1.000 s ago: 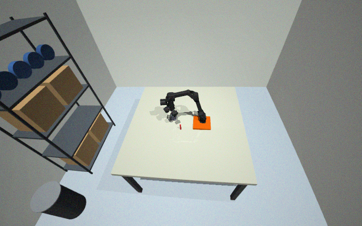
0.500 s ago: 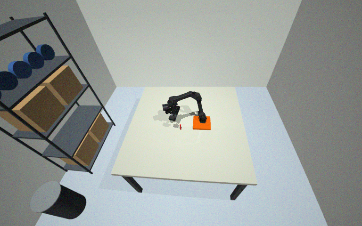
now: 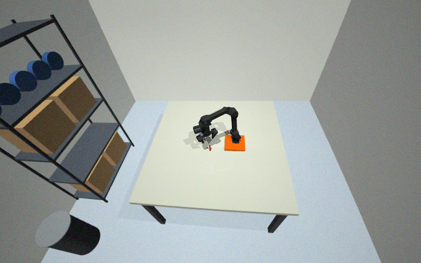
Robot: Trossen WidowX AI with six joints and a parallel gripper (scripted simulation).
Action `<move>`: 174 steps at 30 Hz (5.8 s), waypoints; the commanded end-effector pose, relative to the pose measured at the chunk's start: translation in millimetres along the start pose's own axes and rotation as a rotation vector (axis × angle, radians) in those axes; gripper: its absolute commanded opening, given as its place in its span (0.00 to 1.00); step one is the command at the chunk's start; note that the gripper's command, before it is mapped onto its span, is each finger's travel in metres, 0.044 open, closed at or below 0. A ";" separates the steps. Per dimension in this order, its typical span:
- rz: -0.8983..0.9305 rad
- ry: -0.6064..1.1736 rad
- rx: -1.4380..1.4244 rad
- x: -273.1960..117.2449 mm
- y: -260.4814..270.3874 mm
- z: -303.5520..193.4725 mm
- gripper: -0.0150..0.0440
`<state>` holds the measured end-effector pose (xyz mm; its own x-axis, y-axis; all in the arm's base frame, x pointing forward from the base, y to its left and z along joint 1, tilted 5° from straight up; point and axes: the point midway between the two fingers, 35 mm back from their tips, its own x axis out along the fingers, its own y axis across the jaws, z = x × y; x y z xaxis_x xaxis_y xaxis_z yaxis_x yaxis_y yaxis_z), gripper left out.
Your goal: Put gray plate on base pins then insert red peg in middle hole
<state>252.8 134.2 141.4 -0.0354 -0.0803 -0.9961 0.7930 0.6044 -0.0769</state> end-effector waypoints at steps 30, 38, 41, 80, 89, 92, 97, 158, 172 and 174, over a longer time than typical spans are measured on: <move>0.024 0.005 0.142 56.0 -2.6 -10.5 1.00; 0.024 0.005 0.142 69.1 -2.2 -10.4 1.00; 0.024 0.005 0.142 74.0 -2.2 -10.4 1.00; 0.024 0.005 0.142 95.1 -3.4 -10.5 0.25; 0.024 0.005 0.142 72.7 -0.1 -9.9 0.25; 0.024 0.005 0.142 63.1 0.9 -9.7 0.25; 0.024 0.005 0.142 47.0 2.3 -9.3 0.25; 0.033 -0.008 0.164 17.5 4.1 132.2 0.25; 0.030 -0.014 0.151 18.2 -9.0 174.2 0.25; 0.029 -0.014 0.149 18.2 -11.4 180.0 0.25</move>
<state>350.2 -7.9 134.0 0.0076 -0.0720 -0.9974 0.8775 0.4787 -0.0278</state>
